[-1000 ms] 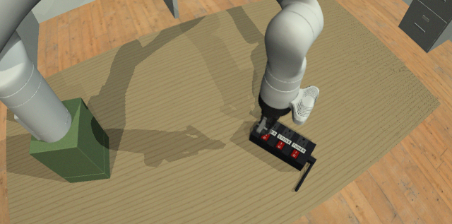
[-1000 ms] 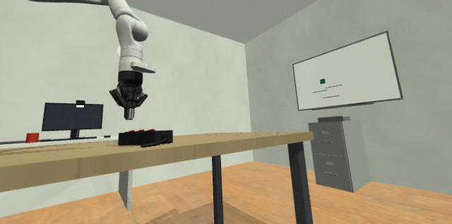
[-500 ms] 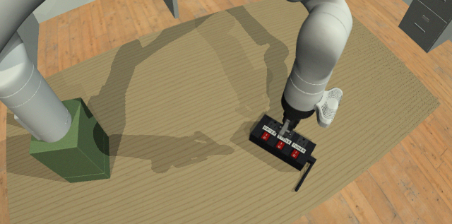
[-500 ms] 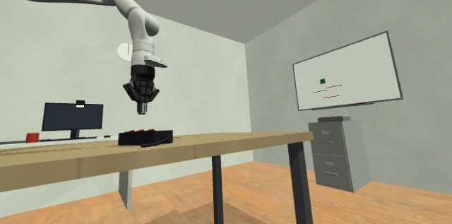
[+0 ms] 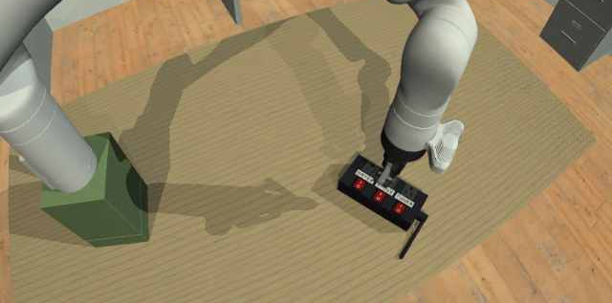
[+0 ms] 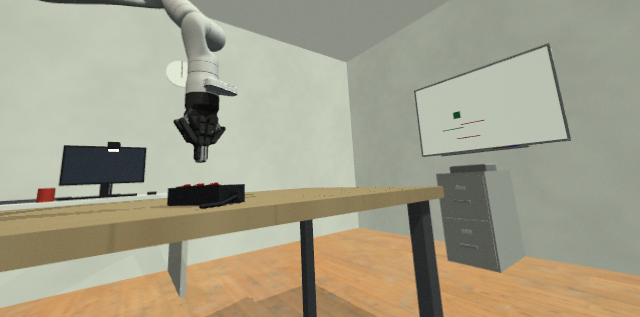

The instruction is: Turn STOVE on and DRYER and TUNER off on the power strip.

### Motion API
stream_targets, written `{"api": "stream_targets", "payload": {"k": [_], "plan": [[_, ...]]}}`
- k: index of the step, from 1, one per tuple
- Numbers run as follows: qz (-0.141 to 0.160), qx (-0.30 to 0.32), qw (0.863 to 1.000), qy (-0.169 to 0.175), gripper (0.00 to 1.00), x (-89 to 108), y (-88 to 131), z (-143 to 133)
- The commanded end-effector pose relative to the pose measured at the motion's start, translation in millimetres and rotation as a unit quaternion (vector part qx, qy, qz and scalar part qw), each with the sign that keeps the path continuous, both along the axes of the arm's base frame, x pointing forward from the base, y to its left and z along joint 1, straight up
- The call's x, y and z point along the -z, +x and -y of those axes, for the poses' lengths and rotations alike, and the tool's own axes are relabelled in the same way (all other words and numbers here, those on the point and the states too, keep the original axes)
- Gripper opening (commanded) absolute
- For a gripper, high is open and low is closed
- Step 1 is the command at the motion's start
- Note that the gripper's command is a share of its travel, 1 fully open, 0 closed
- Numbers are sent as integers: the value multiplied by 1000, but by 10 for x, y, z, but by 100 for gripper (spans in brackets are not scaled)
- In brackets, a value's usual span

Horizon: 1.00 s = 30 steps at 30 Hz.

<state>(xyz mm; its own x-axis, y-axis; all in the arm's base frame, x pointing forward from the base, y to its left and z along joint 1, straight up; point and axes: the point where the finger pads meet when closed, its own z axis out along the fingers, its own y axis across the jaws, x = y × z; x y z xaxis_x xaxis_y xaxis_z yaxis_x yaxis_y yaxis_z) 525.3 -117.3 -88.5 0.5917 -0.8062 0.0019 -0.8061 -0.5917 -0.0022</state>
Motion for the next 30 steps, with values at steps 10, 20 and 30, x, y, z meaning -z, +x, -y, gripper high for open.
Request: {"api": "stream_targets", "payload": {"k": [10, 20, 30], "plan": [[1, 0, 1000, 0, 0, -10, 8, 1], [1, 0, 1000, 0, 0, -8, 8, 1], [1, 0, 1000, 0, 0, 37, 8, 2]]}}
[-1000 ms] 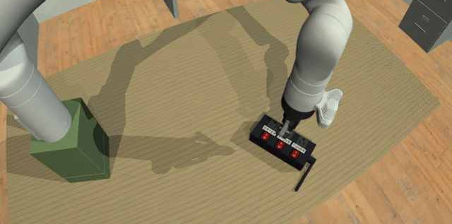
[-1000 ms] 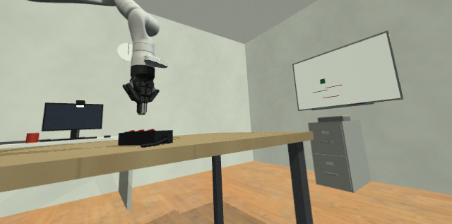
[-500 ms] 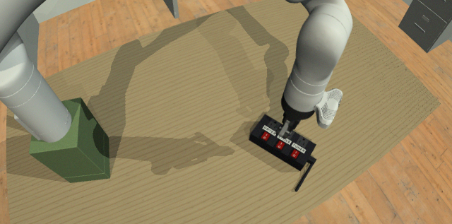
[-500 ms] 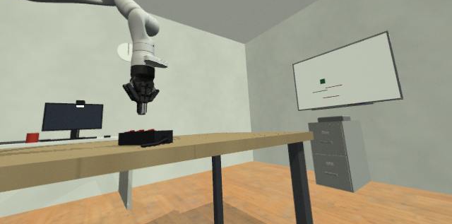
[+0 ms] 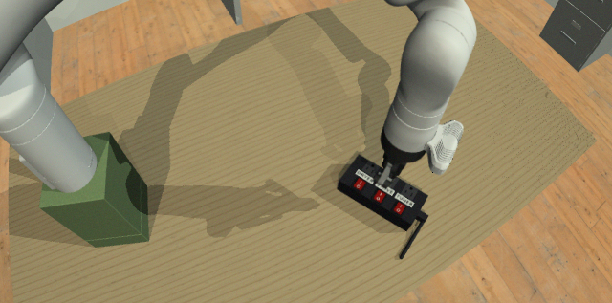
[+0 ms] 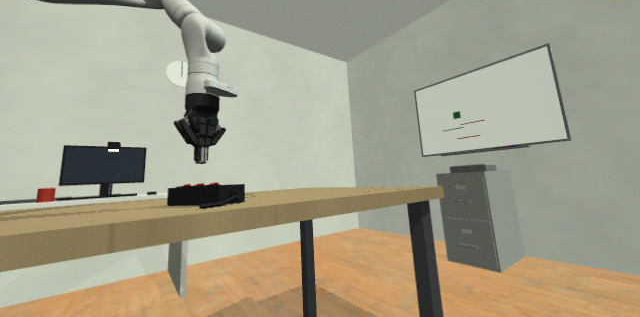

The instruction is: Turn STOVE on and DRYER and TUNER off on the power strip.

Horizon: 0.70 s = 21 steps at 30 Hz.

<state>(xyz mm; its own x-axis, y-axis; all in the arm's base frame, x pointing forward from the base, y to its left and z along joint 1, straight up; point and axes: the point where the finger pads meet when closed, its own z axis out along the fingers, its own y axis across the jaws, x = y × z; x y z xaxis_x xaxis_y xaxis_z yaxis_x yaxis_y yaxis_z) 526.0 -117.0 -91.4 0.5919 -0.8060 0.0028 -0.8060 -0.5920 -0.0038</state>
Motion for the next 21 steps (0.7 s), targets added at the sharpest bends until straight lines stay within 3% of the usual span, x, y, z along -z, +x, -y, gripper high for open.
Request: {"api": "stream_targets", "payload": {"k": [1, 21], "plan": [[0, 0, 1000, 0, 0, 16, 1, 5], [0, 0, 1000, 0, 0, 212, 3, 5]]}}
